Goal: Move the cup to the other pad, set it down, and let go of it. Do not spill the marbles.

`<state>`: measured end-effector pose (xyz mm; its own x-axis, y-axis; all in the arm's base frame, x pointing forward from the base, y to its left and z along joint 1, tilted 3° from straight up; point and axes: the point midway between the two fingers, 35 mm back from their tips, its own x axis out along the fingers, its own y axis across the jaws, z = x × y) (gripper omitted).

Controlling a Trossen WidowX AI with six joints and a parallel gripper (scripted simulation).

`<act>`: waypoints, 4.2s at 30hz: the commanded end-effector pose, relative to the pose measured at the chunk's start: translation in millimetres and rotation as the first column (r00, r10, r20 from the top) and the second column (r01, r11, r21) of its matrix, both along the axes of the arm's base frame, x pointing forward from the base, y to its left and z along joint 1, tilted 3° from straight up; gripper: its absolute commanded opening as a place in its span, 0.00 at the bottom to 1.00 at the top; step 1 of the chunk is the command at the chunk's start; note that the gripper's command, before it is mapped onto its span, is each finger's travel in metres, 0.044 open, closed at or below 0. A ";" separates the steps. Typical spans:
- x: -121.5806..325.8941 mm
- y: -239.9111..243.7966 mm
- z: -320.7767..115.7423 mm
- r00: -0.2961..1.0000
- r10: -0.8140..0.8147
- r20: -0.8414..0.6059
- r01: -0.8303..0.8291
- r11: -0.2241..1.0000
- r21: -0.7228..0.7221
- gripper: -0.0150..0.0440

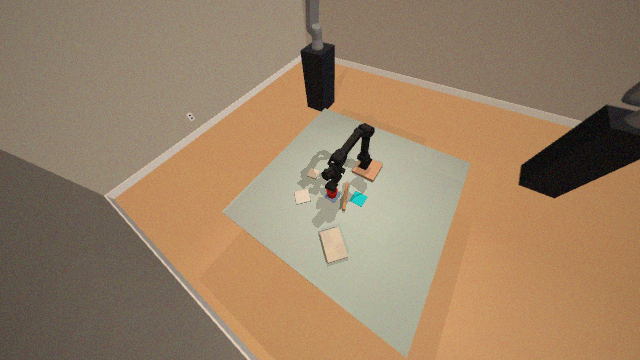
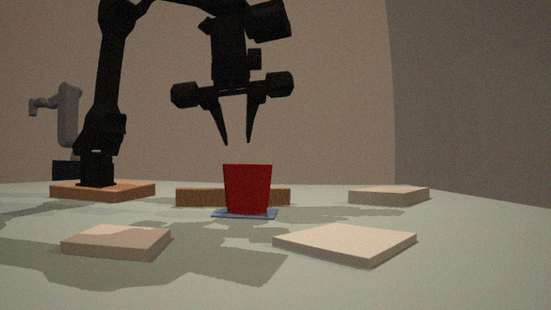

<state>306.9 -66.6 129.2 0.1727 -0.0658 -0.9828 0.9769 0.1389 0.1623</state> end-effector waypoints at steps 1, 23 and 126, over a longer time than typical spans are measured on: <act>-11.0 -6.9 -5.0 0.981 -0.146 -0.125 0.151 0.988 0.024 0.50; -8.0 -9.1 -30.1 0.981 -0.146 -0.125 0.151 0.988 0.024 0.50; -26.0 35.5 -12.5 0.981 -0.145 -0.127 0.150 0.988 0.028 0.25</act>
